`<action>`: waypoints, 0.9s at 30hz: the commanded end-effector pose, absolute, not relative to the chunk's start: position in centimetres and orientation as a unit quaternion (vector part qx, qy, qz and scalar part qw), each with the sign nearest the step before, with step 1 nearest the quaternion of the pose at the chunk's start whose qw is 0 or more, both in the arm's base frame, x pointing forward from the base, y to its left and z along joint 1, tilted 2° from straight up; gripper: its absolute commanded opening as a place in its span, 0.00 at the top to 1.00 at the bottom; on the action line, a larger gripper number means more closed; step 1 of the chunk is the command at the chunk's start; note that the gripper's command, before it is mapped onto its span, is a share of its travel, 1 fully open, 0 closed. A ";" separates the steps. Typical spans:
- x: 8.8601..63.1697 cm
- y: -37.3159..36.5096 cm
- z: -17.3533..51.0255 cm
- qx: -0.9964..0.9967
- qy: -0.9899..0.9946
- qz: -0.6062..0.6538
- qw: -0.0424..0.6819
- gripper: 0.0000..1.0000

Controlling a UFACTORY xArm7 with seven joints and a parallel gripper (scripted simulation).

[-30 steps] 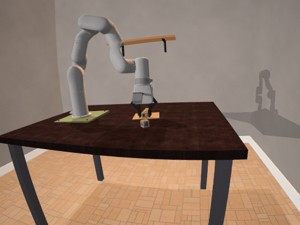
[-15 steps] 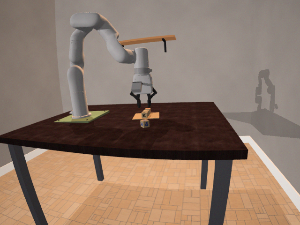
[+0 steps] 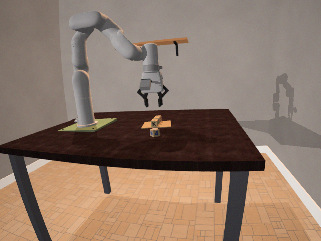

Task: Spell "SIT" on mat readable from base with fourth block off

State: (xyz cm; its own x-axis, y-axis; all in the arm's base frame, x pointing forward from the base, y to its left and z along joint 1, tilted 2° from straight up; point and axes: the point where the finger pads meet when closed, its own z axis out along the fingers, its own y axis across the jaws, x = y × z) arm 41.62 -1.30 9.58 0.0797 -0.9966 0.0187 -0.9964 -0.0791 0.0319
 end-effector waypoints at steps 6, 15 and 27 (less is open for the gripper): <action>41.8 -1.3 9.8 0.735 -0.678 -0.003 0.017 0.00; 41.8 -1.3 9.8 0.735 -0.678 -0.003 0.017 0.00; 41.8 -1.3 10.5 0.735 -0.678 -0.003 0.017 0.00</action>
